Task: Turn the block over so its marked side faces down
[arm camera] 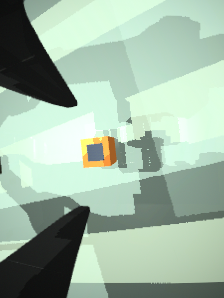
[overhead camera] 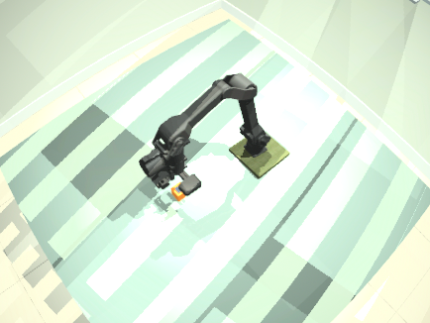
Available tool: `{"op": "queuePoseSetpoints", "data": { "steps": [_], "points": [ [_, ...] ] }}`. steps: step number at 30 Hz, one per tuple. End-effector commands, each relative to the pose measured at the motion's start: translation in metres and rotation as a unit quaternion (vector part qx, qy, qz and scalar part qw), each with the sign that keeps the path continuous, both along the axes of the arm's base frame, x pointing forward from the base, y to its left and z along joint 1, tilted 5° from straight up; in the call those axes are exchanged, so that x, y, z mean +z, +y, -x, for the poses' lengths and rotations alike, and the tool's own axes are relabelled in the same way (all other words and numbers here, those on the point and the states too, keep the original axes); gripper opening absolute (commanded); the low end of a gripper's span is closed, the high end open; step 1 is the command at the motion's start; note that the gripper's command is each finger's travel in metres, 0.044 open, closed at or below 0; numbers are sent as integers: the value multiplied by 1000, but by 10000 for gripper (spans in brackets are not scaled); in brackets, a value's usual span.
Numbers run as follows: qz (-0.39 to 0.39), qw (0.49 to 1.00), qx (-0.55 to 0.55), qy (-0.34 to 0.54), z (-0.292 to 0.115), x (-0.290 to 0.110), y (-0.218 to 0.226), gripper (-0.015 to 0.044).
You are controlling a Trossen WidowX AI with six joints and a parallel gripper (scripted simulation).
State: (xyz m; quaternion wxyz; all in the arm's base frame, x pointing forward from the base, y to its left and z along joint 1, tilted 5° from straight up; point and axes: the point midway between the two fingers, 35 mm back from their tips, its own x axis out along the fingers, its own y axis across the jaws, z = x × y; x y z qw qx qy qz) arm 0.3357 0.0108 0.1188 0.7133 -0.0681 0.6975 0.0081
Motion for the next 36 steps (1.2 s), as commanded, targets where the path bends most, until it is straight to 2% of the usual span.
{"op": "queuePoseSetpoints", "data": {
  "steps": [1,34,36],
  "points": [
    [-2,1000,-5,12,4,-25,-2,440],
    [-1,1000,-5,12,7,-73,-7,440],
    [-1,1000,-5,12,7,-73,-7,387]
  ]
}}
